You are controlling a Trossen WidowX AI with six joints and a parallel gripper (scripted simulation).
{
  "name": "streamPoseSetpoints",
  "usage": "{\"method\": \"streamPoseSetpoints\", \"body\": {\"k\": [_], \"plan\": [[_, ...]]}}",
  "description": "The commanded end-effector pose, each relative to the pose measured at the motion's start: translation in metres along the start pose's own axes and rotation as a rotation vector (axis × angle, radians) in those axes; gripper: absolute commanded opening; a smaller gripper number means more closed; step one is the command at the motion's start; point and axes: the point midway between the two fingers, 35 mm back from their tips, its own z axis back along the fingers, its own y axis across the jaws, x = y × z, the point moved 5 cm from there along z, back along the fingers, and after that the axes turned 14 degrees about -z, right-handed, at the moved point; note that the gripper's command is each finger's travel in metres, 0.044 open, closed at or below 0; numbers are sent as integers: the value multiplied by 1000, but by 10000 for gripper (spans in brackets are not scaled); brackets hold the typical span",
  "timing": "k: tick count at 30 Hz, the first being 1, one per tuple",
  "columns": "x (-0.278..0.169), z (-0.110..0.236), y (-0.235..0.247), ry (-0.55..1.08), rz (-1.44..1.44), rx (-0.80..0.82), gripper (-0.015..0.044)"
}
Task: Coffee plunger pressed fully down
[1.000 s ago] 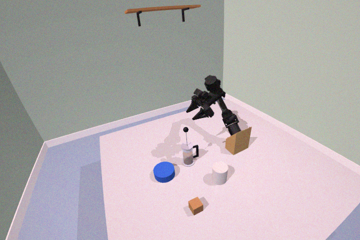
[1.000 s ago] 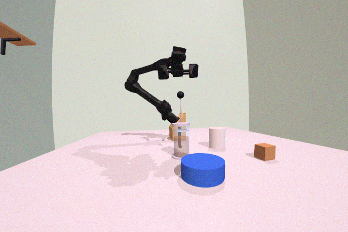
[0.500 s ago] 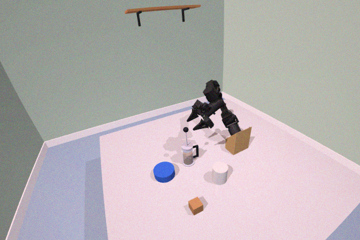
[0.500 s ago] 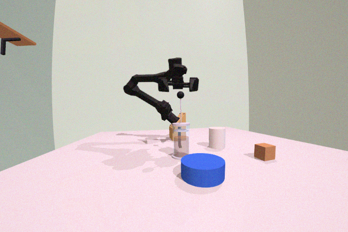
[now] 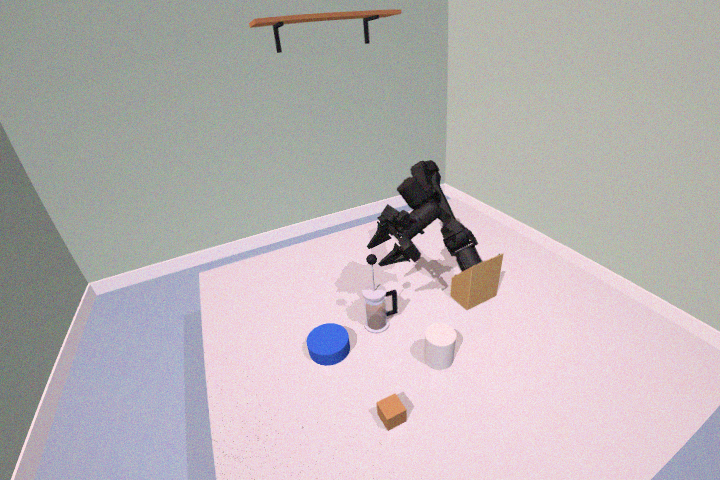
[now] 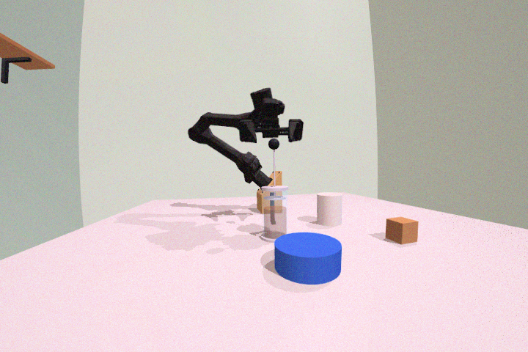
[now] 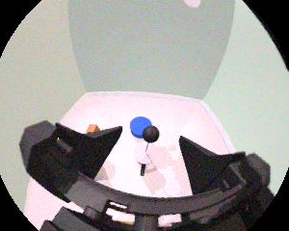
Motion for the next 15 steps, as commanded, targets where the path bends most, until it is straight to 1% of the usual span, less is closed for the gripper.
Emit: {"method": "streamPoseSetpoints", "body": {"k": [1, 8, 15], "plan": [[-1, -5, 1, -1, 7, 4, 440], [-1, -14, -1, -7, 8, 1, 440], [-1, -14, -1, -7, 8, 1, 256]]}}
